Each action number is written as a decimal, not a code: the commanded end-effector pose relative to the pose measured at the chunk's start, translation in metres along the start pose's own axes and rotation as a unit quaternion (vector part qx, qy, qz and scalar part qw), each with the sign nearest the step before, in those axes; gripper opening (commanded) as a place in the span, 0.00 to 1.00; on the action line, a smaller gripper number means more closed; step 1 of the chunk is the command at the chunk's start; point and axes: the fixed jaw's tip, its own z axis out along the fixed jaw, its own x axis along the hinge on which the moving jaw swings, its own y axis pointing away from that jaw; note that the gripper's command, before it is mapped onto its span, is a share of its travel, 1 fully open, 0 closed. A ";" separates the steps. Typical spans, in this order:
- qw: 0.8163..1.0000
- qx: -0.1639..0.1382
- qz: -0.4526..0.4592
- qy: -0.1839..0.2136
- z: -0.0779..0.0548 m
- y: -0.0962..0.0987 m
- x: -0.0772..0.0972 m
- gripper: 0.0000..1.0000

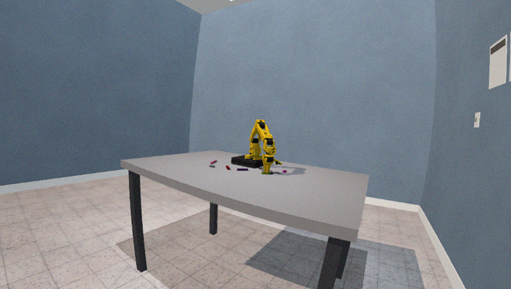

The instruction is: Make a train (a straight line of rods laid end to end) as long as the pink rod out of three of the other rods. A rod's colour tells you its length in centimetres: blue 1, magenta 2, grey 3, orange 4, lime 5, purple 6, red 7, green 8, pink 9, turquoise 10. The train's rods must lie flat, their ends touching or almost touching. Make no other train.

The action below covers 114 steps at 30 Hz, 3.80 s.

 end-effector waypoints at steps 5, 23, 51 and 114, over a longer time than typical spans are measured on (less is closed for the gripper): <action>1.000 -0.011 0.000 -0.001 0.005 0.005 -0.001 0.00; 1.000 -0.011 0.000 -0.001 -0.020 0.000 -0.001 0.00; 1.000 -0.011 0.000 -0.001 -0.029 0.000 0.000 0.00; 1.000 0.005 0.001 -0.001 -0.013 -0.002 0.005 0.00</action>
